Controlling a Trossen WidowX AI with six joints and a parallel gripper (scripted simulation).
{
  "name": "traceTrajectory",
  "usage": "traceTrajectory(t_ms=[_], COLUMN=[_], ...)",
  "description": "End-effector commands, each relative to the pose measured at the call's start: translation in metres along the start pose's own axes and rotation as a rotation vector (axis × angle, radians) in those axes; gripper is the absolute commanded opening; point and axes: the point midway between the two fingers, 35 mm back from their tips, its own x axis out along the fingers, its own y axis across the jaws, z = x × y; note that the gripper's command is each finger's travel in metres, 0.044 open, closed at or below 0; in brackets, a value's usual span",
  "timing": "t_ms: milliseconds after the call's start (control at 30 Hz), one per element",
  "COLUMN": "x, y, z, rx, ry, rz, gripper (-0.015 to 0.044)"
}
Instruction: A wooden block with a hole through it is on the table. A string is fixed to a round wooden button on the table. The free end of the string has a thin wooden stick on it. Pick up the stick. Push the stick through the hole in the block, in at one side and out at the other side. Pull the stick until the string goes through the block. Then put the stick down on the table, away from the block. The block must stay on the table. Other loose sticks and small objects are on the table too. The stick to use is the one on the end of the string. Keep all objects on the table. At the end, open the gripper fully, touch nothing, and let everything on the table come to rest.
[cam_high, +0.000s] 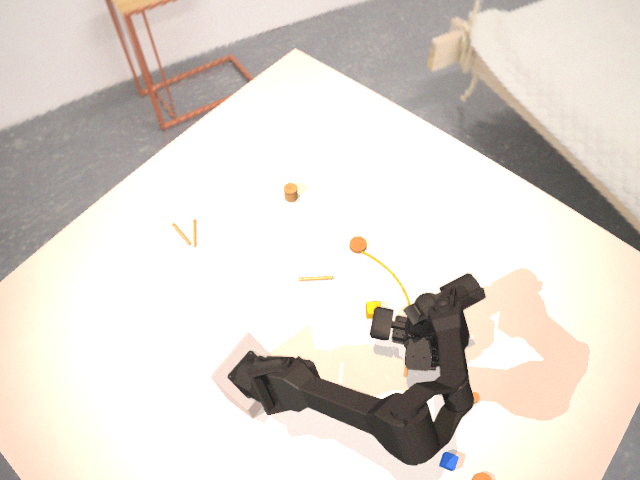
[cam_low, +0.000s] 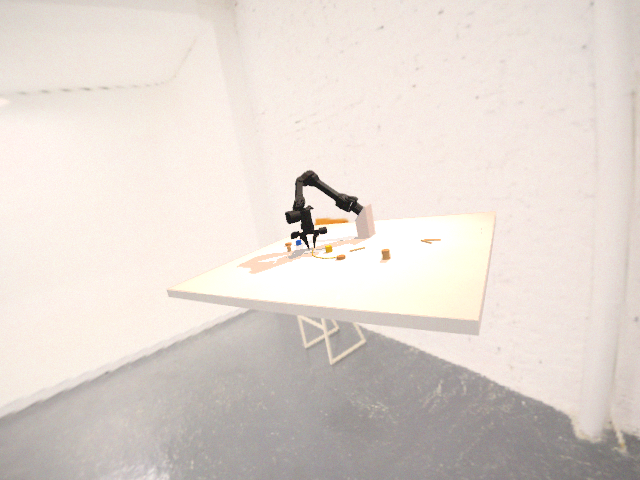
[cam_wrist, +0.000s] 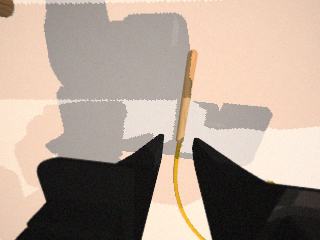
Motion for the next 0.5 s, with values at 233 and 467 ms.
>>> traceTrajectory(t_ms=[233, 467], x=[0.0144, 0.0134], y=[-0.0024, -0.0014], z=[0.0007, 0.0016], rx=[-0.009, -0.004], ry=[-0.001, -0.004], rz=[-0.005, -0.001], gripper=[0.0122, 0.0043])
